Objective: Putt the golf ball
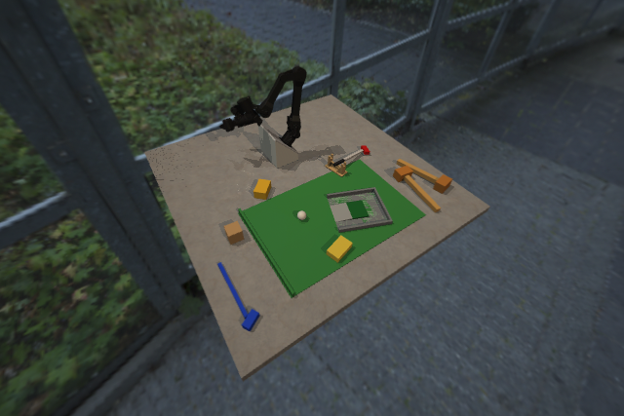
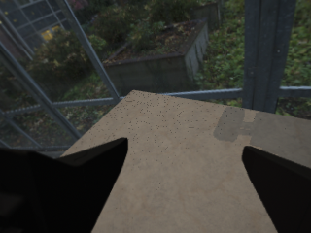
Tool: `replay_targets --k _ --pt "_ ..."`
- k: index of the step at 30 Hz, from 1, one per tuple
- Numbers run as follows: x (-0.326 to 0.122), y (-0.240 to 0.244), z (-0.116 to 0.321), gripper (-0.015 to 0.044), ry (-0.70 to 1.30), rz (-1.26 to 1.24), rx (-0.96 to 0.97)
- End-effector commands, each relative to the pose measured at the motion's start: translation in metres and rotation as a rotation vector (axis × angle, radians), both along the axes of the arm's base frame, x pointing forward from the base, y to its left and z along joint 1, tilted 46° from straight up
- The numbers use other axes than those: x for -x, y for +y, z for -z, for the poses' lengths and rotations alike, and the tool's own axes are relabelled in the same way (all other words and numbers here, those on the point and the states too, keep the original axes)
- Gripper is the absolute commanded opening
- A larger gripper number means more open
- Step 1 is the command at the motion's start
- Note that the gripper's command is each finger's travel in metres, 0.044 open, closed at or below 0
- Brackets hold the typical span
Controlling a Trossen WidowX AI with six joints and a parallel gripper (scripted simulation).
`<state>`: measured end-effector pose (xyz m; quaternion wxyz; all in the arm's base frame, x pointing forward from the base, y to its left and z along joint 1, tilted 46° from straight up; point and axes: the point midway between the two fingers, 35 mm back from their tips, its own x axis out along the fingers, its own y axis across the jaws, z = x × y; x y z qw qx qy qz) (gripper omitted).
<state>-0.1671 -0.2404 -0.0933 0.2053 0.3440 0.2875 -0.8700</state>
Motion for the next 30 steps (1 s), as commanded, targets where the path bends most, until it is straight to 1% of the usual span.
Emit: replay_targets --k 1,2,6,12,16,21,30 --pt "-0.001 -0.001 0.000 0.0426 -0.001 -0.006 -0.002" --pt "-0.004 -0.003 0.000 0.0440 -0.005 -0.024 -0.007" --pt "-0.036 -0.025 -0.001 0.0440 -0.044 -0.217 -0.064" --pt "-0.120 -0.061 -0.008 0.0440 -0.119 -0.668 -0.191" --pt "-0.186 -0.071 -0.016 0.0440 -0.163 -0.995 -0.276" --pt "-0.266 -0.060 -0.030 0.0440 -0.182 -1.395 -0.367" --pt "-0.361 -0.015 -0.055 0.0440 -0.198 -1.914 -0.472"
